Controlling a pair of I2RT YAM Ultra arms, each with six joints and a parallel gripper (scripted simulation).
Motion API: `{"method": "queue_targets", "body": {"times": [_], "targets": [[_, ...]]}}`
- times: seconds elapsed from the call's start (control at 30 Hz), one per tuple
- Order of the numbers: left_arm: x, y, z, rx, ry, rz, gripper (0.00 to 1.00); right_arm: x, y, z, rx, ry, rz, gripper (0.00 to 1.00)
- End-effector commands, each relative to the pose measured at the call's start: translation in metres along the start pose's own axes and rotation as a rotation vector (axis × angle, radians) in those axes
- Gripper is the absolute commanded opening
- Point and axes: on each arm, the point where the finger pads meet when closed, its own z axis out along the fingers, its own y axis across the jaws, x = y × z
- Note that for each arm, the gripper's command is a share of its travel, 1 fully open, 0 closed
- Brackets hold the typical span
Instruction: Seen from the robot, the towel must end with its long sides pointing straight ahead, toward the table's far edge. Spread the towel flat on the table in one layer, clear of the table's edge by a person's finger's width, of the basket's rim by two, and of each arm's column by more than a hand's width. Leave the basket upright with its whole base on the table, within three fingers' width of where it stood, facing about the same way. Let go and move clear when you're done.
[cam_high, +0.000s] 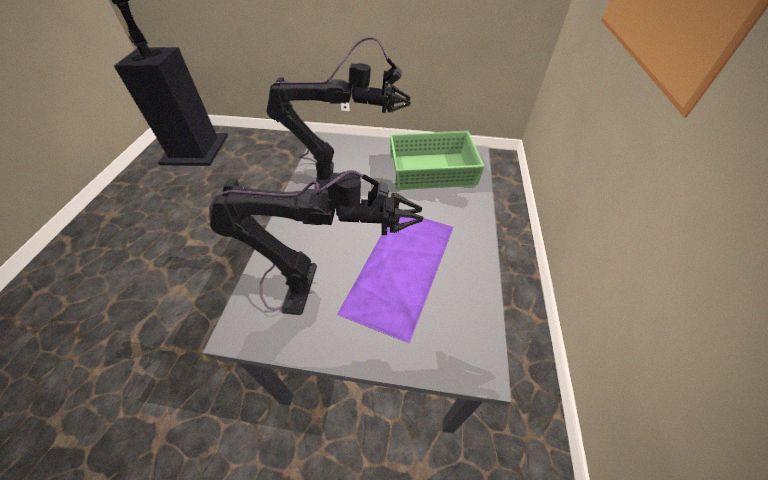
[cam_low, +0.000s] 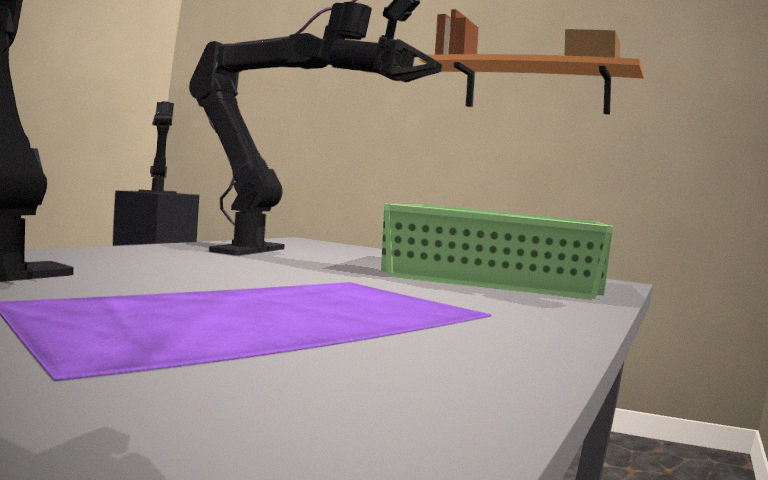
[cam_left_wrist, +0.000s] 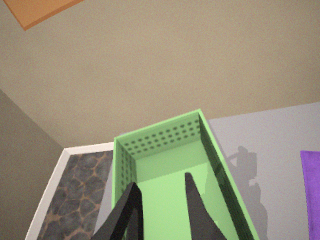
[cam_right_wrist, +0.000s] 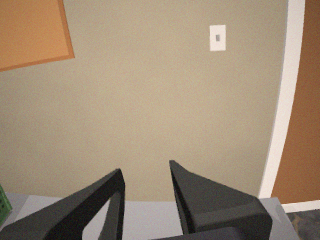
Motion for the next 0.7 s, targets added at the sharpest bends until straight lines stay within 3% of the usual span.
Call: {"method": "queue_targets", "body": {"times": [0.0,0.1,0.17,0.67], "targets": [[0.018,-0.014,0.002,0.009,0.134,0.014,0.34,0.016,0.026,0.014,-0.121,0.081,-0.067,0.34],[0.038,-0.030,0.004,0.035,0.229,0.031,0.34,0.033,0.042,0.025,-0.193,0.138,-0.106,0.34],[0.038,-0.030,0.004,0.035,0.229,0.031,0.34,0.033,0.042,0.025,-0.193,0.138,-0.106,0.34],[0.138,-0.110,0.012,0.185,0.704,0.112,0.34,0.114,0.123,0.076,-0.551,0.424,-0.299,0.34]]}}
